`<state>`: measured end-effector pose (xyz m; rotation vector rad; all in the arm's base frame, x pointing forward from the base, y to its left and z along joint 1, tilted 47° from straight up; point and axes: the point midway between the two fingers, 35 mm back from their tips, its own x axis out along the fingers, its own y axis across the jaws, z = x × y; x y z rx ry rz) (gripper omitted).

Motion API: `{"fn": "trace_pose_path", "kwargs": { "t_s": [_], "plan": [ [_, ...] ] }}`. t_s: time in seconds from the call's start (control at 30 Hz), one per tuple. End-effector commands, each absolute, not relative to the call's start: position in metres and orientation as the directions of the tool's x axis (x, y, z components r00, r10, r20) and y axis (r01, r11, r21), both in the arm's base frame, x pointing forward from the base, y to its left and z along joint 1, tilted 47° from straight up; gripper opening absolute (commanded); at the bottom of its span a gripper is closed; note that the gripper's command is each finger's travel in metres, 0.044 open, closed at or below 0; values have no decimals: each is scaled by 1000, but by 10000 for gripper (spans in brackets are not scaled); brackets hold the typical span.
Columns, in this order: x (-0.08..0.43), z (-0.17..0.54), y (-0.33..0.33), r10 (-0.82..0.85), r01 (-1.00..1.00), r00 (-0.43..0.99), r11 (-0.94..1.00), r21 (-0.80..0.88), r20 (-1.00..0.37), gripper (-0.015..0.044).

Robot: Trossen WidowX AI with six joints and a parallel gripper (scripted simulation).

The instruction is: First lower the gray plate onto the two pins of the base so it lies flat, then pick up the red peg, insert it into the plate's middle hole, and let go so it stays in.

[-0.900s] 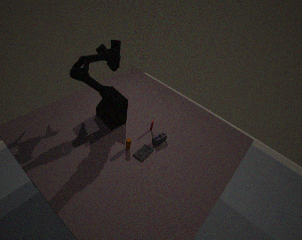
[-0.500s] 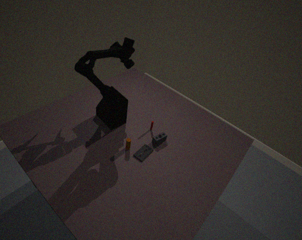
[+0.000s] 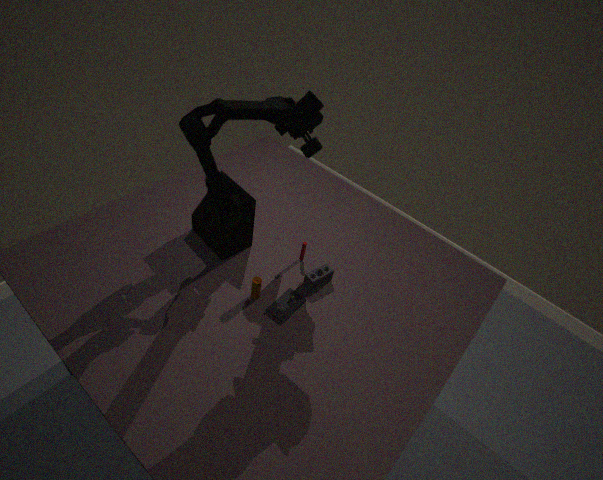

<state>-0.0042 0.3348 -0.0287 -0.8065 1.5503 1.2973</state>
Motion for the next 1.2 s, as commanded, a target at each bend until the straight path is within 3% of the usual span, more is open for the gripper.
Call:
{"fn": "trace_pose_path", "kwargs": {
  "t_s": [0.0, 0.33, 0.6, 0.9, 1.17],
  "plan": [
    [66, -45, 326, 2, -950, -203, 242, 198, -979, 440],
    [226, -67, 247, -350, -983, 54, 145, -111, -935, 440],
    [320, -73, 140, -684, -995, 85, -22, -96, -725, 440],
    [327, -73, 125, -709, -996, 82, -35, -81, -700, 440],
    [332, -116, 80, -712, -996, 83, -36, -82, -697, 440]
  ]
}}
